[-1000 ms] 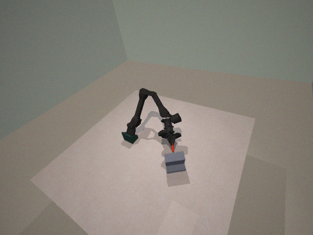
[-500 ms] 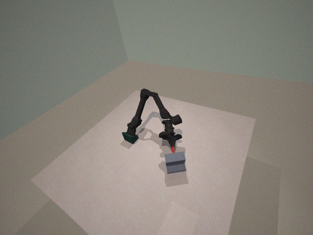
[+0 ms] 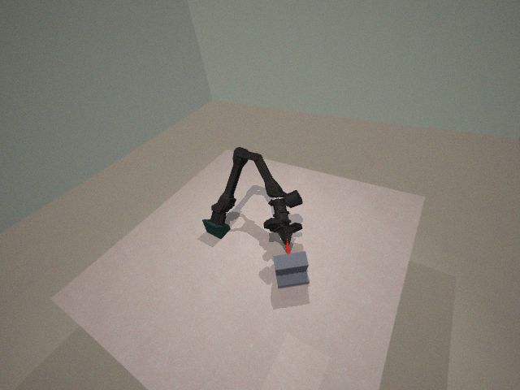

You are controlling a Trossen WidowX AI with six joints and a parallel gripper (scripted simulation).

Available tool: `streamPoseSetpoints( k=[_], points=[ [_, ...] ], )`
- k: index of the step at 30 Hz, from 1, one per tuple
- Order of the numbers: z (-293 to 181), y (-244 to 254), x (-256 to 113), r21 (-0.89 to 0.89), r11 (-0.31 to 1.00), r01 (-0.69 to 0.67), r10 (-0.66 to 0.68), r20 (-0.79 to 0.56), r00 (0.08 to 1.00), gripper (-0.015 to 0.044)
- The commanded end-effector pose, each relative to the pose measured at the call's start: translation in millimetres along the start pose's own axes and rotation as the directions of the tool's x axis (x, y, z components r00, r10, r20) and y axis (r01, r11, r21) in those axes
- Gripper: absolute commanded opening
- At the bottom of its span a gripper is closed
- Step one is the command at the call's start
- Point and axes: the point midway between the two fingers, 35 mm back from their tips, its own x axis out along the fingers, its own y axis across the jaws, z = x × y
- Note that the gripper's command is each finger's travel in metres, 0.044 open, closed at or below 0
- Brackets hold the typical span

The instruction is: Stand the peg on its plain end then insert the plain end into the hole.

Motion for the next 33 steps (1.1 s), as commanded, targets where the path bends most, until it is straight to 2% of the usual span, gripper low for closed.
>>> streamPoseSetpoints(
  k=[1, 33],
  points=[
    [1, 0, 3, 0.0, 1.0, 0.0, 0.0, 0.0, 1.0, 0.0],
    [2, 0, 22, -0.001, 1.0, 0.0, 0.0, 0.0, 1.0, 0.0]
  ],
)
